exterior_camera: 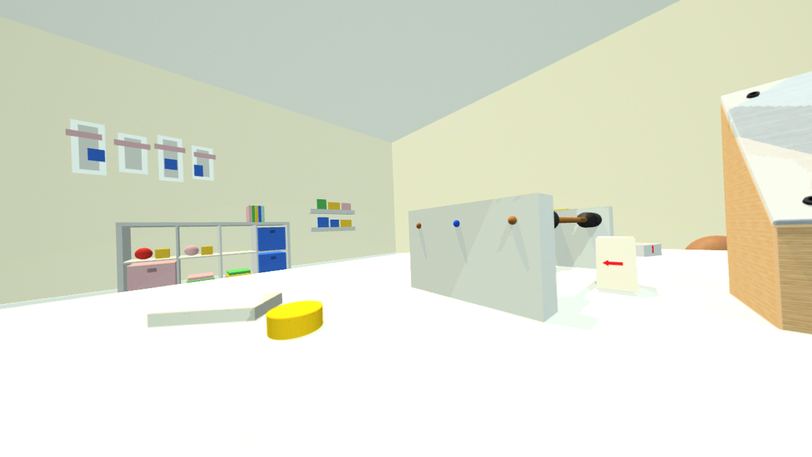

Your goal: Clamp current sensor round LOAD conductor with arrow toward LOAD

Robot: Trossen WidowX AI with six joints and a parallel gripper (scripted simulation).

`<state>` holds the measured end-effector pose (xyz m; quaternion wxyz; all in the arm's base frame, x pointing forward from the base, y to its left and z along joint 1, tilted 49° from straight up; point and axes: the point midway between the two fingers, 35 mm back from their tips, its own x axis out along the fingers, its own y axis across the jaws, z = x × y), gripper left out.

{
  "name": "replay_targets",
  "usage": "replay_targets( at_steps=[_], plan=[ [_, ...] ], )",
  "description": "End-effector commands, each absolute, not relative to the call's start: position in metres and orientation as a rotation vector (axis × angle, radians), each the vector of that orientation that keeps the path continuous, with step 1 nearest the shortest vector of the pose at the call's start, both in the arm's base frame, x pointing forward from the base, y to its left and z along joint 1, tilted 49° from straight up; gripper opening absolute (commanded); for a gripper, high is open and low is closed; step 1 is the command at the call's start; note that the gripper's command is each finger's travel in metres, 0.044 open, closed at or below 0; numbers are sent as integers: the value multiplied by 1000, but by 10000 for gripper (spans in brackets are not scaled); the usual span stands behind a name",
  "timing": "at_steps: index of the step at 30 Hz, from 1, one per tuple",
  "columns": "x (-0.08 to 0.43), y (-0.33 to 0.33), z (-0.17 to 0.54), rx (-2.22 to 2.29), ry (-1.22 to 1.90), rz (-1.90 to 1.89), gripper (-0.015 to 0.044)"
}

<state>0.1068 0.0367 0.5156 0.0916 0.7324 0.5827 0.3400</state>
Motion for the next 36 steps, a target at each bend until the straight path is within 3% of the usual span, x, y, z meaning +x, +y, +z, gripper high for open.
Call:
replay_targets(
  at_steps=[1, 10, 17, 28, 36],
  plan=[
    [106, 37, 516, 2173, 1716, 1015, 426],
    [70, 65, 517, 1939, 1028, 1127, 440],
    [75, 105, 505, 1635, 568, 1049, 440],
    [149, 145, 461, 1064, 99, 742, 440],
    [226, 120, 418, 629, -77, 441, 440]
  ],
)
